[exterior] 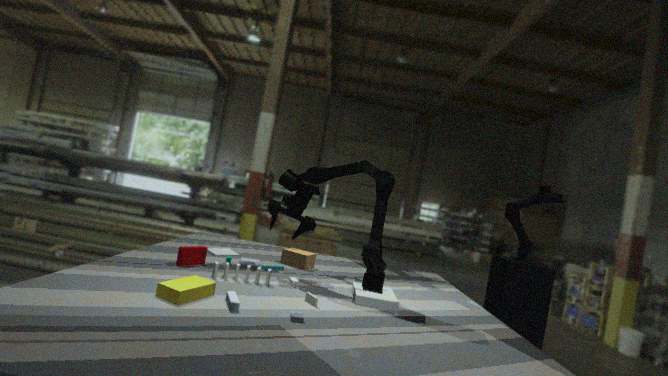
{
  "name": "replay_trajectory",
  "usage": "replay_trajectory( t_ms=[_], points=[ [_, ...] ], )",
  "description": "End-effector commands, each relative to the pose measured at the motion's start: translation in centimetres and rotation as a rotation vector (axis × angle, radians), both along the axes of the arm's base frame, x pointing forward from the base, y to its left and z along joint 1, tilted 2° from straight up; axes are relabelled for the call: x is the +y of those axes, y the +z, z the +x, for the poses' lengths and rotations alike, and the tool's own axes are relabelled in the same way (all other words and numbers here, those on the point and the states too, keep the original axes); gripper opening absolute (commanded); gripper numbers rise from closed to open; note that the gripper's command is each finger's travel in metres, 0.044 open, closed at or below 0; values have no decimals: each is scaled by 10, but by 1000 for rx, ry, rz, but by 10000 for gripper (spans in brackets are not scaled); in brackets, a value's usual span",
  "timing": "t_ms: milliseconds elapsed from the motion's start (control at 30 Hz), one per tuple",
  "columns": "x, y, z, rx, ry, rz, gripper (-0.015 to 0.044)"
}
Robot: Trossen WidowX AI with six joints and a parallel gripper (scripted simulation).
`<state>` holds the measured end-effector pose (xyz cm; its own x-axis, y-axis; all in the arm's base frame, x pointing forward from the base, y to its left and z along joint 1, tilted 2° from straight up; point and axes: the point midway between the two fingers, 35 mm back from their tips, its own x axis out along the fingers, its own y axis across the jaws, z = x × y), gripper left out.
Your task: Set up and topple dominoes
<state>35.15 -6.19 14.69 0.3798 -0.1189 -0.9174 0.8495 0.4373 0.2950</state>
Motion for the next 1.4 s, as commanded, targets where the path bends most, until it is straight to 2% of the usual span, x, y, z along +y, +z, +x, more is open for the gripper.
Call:
replay_trajectory(
  t_ms=[0,133,467,733,1367],
  points=[
    [25,-50,-55,278,3,111,440],
    [45,-61,-66,373,0,146,440],
    [44,-63,-68,373,0,146,440],
    [45,-125,-67,374,0,146,440],
    [44,-142,-70,374,0,146,440]
  ],
)
